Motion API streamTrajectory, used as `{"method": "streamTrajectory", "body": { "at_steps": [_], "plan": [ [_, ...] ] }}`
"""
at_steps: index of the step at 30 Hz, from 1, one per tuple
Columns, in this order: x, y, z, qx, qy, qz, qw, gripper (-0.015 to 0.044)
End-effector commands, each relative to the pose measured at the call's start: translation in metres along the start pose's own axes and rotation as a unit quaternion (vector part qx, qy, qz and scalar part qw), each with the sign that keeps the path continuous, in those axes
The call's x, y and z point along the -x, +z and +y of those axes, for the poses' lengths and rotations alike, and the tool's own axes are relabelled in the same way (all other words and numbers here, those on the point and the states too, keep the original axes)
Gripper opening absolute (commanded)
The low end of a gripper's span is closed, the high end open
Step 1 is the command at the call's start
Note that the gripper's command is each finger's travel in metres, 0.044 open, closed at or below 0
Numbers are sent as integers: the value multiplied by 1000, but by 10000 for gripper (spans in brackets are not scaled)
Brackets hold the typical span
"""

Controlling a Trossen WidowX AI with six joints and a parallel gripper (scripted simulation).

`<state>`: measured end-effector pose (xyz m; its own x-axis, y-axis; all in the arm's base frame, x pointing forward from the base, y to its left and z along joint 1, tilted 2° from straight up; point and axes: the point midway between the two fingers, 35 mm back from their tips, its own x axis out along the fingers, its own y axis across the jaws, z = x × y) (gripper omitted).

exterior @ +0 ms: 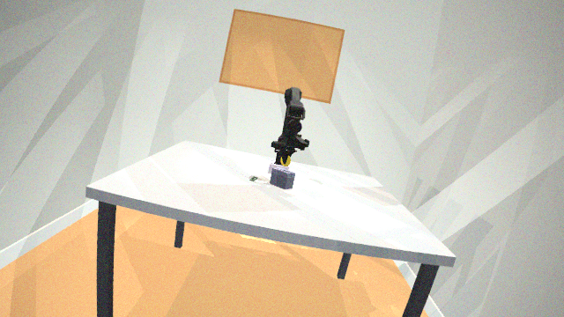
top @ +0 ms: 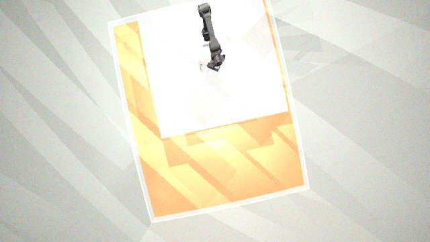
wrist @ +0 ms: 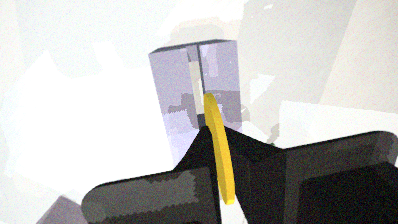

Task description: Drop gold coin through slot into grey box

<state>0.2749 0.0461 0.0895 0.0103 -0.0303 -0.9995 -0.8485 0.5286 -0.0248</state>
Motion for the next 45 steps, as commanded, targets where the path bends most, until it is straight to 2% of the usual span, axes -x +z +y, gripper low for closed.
{"method": "streamTrajectory", "body": {
  "at_steps": [1,45],
  "plan": [
    [0,2,1,-4,-1,-1,1000,0],
    [-17,2,1,-1,0,0,1000,0]
  ]
}}
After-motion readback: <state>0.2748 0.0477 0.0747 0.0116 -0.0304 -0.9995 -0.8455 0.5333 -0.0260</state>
